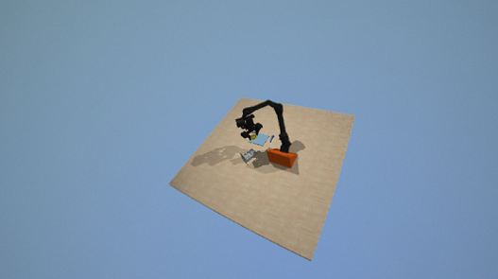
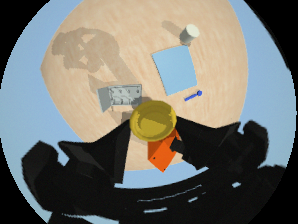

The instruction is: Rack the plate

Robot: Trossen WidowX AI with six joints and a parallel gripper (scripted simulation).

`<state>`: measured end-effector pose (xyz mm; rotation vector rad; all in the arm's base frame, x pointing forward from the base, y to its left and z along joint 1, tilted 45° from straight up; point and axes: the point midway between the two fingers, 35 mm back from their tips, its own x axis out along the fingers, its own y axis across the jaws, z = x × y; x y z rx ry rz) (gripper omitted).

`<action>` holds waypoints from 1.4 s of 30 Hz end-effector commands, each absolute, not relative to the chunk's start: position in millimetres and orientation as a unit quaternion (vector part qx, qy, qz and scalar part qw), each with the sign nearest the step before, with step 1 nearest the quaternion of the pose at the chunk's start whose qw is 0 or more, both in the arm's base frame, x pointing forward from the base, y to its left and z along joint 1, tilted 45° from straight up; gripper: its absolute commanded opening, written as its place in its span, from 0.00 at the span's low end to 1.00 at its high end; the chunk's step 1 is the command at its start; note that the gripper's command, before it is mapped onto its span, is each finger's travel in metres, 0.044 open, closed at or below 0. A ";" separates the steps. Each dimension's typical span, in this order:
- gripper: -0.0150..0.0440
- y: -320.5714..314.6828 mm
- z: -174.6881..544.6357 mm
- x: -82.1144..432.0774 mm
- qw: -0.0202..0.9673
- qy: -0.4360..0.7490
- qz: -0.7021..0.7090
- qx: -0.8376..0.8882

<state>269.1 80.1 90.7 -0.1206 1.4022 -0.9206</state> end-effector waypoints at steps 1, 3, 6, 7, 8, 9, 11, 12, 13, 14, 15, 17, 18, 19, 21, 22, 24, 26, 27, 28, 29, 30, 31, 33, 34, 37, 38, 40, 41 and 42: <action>0.25 74.7 82.1 267.3 0.656 0.651 -0.379 -0.050; 0.25 71.8 77.0 266.6 0.650 0.667 -0.360 -0.048; 0.25 67.8 69.5 265.7 0.643 0.689 -0.331 -0.045; 0.25 66.5 67.1 265.4 0.641 0.696 -0.320 -0.044; 0.25 65.2 64.7 265.1 0.639 0.703 -0.310 -0.043; 0.25 64.0 62.3 264.8 0.637 0.709 -0.299 -0.042; 0.25 61.6 57.7 264.3 0.634 0.721 -0.277 -0.039; 0.25 60.5 55.5 264.1 0.633 0.726 -0.266 -0.038; 0.25 59.4 53.2 263.9 0.632 0.731 -0.255 -0.037; 0.25 58.3 51.0 263.7 0.631 0.736 -0.243 -0.035; 0.25 57.2 48.9 263.5 0.630 0.740 -0.232 -0.034; 0.25 55.1 44.7 263.2 0.629 0.748 -0.208 -0.032; 0.25 54.0 42.6 263.1 0.629 0.752 -0.196 -0.030; 0.25 53.0 40.6 263.0 0.629 0.755 -0.184 -0.029; 0.25 51.1 36.7 262.8 0.630 0.760 -0.159 -0.027; 0.25 50.1 34.8 262.7 0.630 0.762 -0.147 -0.026; 0.25 48.2 31.2 262.6 0.631 0.765 -0.122 -0.024; 0.25 46.4 27.6 262.5 0.634 0.767 -0.097 -0.022; 0.25 45.5 25.9 262.5 0.635 0.768 -0.084 -0.021; 0.25 44.6 24.3 262.5 0.636 0.768 -0.071 -0.021; 0.25 43.7 22.7 262.6 0.638 0.768 -0.059 -0.020; 0.25 42.8 21.1 262.6 0.640 0.767 -0.046 -0.020; 0.25 41.9 19.6 262.6 0.641 0.766 -0.034 -0.019; 0.25 40.2 16.6 262.8 0.646 0.763 -0.008 -0.019; 0.25 39.3 15.2 262.8 0.648 0.761 0.004 -0.019; 0.25 36.7 11.2 263.1 0.656 0.754 0.042 -0.020; 0.25 35.8 10.0 263.2 0.658 0.751 0.054 -0.021; 0.25 34.1 7.6 263.4 0.664 0.743 0.078 -0.022; 0.25 33.2 6.5 263.5 0.667 0.739 0.090 -0.023; 0.25 32.4 5.4 263.7 0.670 0.734 0.102 -0.025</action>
